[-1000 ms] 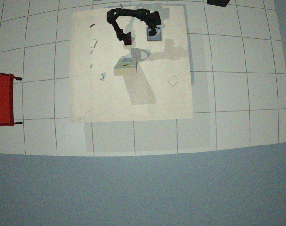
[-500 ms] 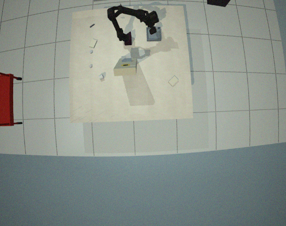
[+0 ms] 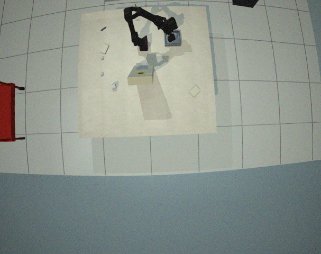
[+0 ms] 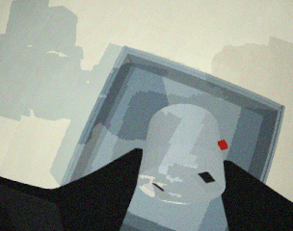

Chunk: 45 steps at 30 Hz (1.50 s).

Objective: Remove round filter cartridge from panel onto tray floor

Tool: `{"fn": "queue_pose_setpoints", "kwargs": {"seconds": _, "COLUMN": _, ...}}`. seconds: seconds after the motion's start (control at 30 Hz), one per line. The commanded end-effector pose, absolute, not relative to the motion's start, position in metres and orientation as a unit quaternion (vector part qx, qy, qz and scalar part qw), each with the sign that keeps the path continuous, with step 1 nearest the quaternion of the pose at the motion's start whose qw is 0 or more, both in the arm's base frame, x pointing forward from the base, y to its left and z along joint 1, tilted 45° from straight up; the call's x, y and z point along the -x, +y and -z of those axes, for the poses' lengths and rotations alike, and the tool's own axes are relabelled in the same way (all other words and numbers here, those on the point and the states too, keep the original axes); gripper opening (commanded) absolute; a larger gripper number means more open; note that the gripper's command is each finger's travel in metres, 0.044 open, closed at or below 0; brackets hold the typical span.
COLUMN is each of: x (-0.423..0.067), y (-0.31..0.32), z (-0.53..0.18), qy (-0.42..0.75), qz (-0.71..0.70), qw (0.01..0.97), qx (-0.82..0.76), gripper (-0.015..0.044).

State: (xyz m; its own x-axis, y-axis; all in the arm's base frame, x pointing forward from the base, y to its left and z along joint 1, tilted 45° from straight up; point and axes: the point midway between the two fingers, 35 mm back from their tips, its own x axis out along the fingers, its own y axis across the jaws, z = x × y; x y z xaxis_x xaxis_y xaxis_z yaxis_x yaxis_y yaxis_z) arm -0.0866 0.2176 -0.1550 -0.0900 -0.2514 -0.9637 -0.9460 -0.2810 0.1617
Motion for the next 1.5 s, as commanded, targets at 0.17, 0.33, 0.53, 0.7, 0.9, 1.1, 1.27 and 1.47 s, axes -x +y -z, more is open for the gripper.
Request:
{"fn": "queue_pose_setpoints", "kwargs": {"seconds": 0.17, "x": 0.084, "y": 0.202, "z": 0.166, "qy": 0.507, "qz": -0.535, "qw": 0.32, "qx": 0.595, "gripper": 0.0026}}
{"fn": "queue_pose_setpoints", "kwargs": {"seconds": 0.33, "x": 0.084, "y": 0.202, "z": 0.166, "qy": 0.507, "qz": -0.535, "qw": 0.32, "qx": 0.595, "gripper": 0.0158}}
{"fn": "queue_pose_setpoints", "kwargs": {"seconds": 0.53, "x": 0.084, "y": 0.202, "z": 0.166, "qy": 0.507, "qz": -0.535, "qw": 0.32, "qx": 0.595, "gripper": 0.0315}}
{"fn": "queue_pose_setpoints", "kwargs": {"seconds": 0.7, "x": 0.084, "y": 0.202, "z": 0.166, "qy": 0.507, "qz": -0.535, "qw": 0.32, "qx": 0.595, "gripper": 0.044}}
{"fn": "queue_pose_setpoints", "kwargs": {"seconds": 0.9, "x": 0.089, "y": 0.242, "z": 0.125, "qy": 0.507, "qz": -0.535, "qw": 0.321, "qx": 0.595, "gripper": 0.044}}
{"fn": "queue_pose_setpoints", "kwargs": {"seconds": 1.1, "x": 0.09, "y": 0.246, "z": 0.123, "qy": 0.507, "qz": -0.539, "qw": 0.324, "qx": 0.59, "gripper": 0.044}}
{"fn": "queue_pose_setpoints", "kwargs": {"seconds": 1.27, "x": 0.09, "y": 0.246, "z": 0.123, "qy": 0.507, "qz": -0.539, "qw": 0.324, "qx": 0.59, "gripper": 0.044}}
{"fn": "queue_pose_setpoints", "kwargs": {"seconds": 1.47, "x": 0.09, "y": 0.246, "z": 0.123, "qy": 0.507, "qz": -0.539, "qw": 0.324, "qx": 0.59, "gripper": 0.044}}
